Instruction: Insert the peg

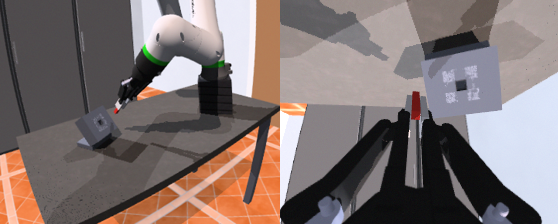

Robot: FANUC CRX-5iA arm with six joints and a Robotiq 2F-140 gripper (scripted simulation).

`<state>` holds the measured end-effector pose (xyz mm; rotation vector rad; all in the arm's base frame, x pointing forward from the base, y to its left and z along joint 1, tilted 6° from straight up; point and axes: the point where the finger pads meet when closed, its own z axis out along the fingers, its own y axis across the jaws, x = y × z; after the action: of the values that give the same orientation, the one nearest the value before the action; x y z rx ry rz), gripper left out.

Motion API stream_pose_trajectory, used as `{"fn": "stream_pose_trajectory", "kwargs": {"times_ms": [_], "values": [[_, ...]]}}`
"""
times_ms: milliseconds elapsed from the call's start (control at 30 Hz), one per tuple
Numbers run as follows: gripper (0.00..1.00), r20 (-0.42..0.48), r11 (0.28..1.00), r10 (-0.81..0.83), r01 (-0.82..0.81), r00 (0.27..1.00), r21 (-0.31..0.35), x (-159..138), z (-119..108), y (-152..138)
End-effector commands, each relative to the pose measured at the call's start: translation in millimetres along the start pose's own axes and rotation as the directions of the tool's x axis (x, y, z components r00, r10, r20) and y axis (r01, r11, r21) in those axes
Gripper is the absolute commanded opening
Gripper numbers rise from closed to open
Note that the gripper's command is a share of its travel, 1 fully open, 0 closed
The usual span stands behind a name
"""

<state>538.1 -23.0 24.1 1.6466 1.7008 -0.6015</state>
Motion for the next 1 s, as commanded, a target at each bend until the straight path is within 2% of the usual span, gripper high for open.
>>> {"fn": "stream_pose_trajectory", "kwargs": {"times_ms": [0,100,600,767,967], "values": [[0.00,0.027,0.999,-0.042,0.043,0.999,-0.030,4.9,-8.2,5.4],[0.00,0.036,0.998,-0.056,0.057,0.998,-0.040,6.6,-11.0,7.2],[0.00,0.187,0.947,-0.237,0.270,0.953,-0.177,38.4,-59.8,31.9],[0.00,0.218,0.930,-0.265,0.309,0.939,-0.200,45.5,-70.2,35.9],[0.00,0.226,0.926,-0.271,0.318,0.936,-0.205,46.2,-66.5,38.7]]}}
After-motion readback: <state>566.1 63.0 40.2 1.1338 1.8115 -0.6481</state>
